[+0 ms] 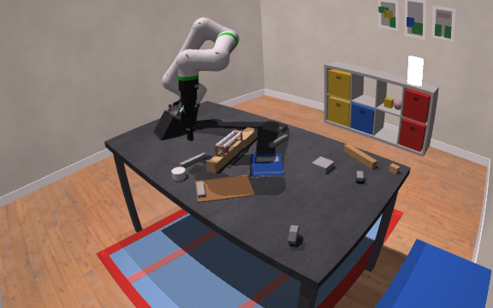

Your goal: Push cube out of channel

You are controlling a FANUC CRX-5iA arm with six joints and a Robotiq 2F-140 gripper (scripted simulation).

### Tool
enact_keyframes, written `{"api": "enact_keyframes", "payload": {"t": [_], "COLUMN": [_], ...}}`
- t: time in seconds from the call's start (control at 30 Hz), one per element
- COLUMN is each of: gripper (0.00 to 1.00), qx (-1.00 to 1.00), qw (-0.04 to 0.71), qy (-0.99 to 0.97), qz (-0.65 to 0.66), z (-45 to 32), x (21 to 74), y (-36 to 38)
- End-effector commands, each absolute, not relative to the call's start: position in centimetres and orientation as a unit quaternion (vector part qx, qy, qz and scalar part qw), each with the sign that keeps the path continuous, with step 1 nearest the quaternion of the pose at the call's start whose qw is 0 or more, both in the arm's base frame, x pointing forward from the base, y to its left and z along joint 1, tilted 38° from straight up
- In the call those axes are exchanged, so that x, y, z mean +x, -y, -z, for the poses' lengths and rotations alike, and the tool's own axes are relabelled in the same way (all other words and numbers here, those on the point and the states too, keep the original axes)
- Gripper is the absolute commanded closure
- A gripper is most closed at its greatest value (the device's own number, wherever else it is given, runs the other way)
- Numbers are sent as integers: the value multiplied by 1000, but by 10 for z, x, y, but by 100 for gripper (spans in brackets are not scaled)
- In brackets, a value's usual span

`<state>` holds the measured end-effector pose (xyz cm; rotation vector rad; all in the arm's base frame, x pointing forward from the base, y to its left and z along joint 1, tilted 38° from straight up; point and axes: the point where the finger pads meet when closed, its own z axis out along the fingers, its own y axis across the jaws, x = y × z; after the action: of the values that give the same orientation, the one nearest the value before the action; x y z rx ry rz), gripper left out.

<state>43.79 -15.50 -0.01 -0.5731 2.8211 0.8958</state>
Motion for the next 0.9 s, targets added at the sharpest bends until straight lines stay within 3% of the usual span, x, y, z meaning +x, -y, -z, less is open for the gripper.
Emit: {"api": "enact_keyframes", "payload": {"t": [0.0,0.23,0.27,0.87], "gripper": [90,90,70,70], "qx": [-316,-450,-468,-721], "qw": [110,153,159,259], "qy": [-898,-839,-829,-611], "qz": [-285,-264,-261,-198], "z": [0,0,0,0], "x": [438,438,438,438], "y": [156,156,156,156]}}
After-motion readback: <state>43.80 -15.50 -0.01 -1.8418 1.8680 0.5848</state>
